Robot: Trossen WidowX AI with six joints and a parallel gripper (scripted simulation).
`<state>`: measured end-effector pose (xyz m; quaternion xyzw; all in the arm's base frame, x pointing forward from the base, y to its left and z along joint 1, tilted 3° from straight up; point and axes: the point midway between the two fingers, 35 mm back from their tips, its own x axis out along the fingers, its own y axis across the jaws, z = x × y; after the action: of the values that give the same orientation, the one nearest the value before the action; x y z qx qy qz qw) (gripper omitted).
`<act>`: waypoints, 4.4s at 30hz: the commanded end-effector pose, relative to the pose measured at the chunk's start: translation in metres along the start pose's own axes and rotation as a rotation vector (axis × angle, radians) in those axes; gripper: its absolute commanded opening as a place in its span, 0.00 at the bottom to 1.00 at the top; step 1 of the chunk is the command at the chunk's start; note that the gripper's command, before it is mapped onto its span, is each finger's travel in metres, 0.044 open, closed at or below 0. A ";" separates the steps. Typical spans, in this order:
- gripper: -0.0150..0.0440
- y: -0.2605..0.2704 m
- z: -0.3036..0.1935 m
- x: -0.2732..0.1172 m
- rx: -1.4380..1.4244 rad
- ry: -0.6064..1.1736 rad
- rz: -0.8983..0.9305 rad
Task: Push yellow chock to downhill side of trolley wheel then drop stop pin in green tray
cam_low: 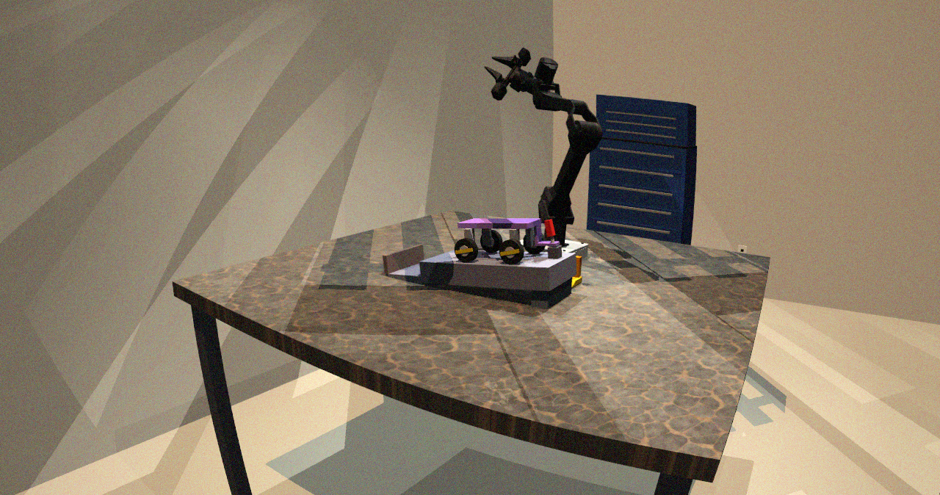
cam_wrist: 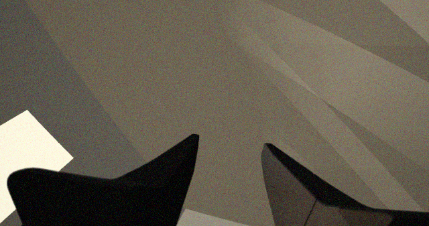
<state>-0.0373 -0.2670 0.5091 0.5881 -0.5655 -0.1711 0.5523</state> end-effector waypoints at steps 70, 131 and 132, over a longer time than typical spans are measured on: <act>0.58 -0.325 -0.271 -0.078 -0.913 1.275 -0.618; 0.58 -0.320 -0.265 -0.456 -1.511 3.165 1.208; 0.58 -0.319 -0.260 -0.461 -1.503 3.190 1.293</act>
<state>0.2114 0.1606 0.1430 0.3687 -0.4971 -0.4511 -0.6429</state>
